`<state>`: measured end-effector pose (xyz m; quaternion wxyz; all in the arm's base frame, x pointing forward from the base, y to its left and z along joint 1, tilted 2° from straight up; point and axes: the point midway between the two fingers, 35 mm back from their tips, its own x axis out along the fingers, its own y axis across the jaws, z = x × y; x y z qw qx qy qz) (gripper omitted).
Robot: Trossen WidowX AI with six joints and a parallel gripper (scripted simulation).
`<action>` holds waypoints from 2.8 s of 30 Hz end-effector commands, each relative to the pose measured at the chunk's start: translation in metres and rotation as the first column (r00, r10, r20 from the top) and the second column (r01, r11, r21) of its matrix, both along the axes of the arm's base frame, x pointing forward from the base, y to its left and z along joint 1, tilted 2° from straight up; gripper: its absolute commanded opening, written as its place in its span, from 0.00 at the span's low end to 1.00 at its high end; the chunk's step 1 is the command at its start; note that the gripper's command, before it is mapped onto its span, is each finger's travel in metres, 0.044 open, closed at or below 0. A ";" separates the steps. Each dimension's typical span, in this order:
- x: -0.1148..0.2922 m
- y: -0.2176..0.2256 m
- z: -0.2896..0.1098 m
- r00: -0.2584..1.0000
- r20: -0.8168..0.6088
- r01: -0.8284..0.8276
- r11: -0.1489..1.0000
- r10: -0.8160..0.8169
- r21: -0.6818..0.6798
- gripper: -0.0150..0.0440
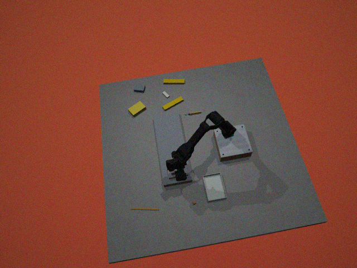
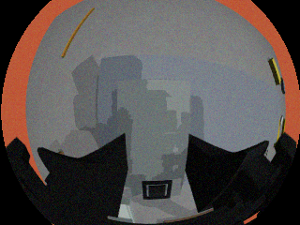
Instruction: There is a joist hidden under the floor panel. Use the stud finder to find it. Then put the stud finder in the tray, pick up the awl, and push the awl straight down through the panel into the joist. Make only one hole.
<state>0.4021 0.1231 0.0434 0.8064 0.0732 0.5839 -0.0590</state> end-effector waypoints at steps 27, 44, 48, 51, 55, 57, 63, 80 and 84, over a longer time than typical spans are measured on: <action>-0.010 -0.052 -0.004 1.000 -0.004 0.003 1.000 -0.003 -0.005 0.25; -0.022 -0.114 -0.007 1.000 -0.004 0.003 1.000 -0.003 -0.011 0.25; -0.024 -0.128 -0.007 1.000 -0.005 0.003 1.000 -0.003 -0.012 0.25; -0.026 -0.139 -0.008 1.000 -0.005 0.003 1.000 -0.003 -0.013 0.25; -0.029 -0.154 -0.008 1.000 -0.005 0.003 1.000 -0.003 -0.015 0.25; -0.031 -0.161 -0.008 1.000 -0.005 0.003 1.000 -0.003 -0.015 0.25; -0.035 -0.183 -0.009 1.000 -0.006 0.003 1.000 -0.003 -0.017 0.25; -0.046 -0.245 -0.011 1.000 -0.007 0.003 1.000 -0.003 -0.023 0.25; -0.049 -0.259 -0.011 1.000 -0.007 0.003 1.000 -0.004 -0.024 0.25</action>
